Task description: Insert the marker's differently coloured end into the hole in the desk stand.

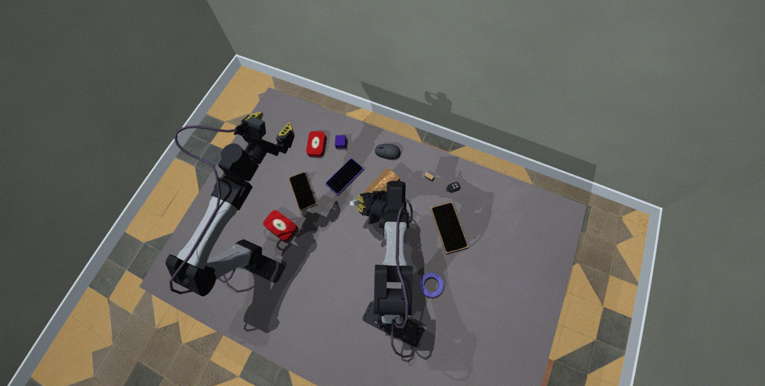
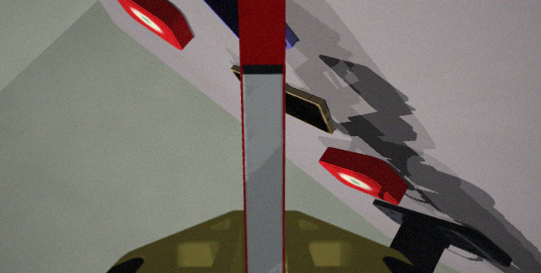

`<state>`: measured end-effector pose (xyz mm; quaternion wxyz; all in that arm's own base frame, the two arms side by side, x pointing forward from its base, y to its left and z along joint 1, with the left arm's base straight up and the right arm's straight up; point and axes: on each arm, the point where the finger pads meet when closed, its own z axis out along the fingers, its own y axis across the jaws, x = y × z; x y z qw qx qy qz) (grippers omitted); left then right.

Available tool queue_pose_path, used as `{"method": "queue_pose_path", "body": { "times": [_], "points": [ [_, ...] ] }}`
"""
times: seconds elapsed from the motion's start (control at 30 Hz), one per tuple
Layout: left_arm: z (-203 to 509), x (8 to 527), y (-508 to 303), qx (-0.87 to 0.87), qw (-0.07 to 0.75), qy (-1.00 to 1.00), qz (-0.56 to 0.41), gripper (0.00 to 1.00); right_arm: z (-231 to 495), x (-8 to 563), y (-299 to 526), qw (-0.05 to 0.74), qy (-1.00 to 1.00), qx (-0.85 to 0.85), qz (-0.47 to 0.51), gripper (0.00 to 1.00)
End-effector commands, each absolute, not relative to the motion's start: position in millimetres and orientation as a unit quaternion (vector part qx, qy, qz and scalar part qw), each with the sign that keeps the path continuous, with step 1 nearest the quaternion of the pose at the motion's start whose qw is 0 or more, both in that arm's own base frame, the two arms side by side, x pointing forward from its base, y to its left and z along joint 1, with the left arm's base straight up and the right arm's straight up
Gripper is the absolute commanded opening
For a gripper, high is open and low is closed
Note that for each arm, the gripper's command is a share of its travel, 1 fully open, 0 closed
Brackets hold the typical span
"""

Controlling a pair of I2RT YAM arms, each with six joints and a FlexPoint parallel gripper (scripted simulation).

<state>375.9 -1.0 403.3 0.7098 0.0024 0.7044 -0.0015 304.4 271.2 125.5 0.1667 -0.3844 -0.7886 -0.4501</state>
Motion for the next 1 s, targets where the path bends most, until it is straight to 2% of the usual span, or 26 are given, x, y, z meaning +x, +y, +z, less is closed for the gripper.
{"method": "queue_pose_path", "body": {
  "times": [0.0,0.97],
  "points": [
    [434.4,369.7,1.9,-0.002,0.739,0.673,-0.001,1.0,133.6,306.2,269.1,0.154,-0.785,-0.382,-0.462,0.0],
    [434.4,369.7,1.9,-0.002,0.739,0.673,-0.001,1.0,143.2,312.1,272.5,0.157,-0.785,-0.378,-0.465,0.0]
  ]
}}
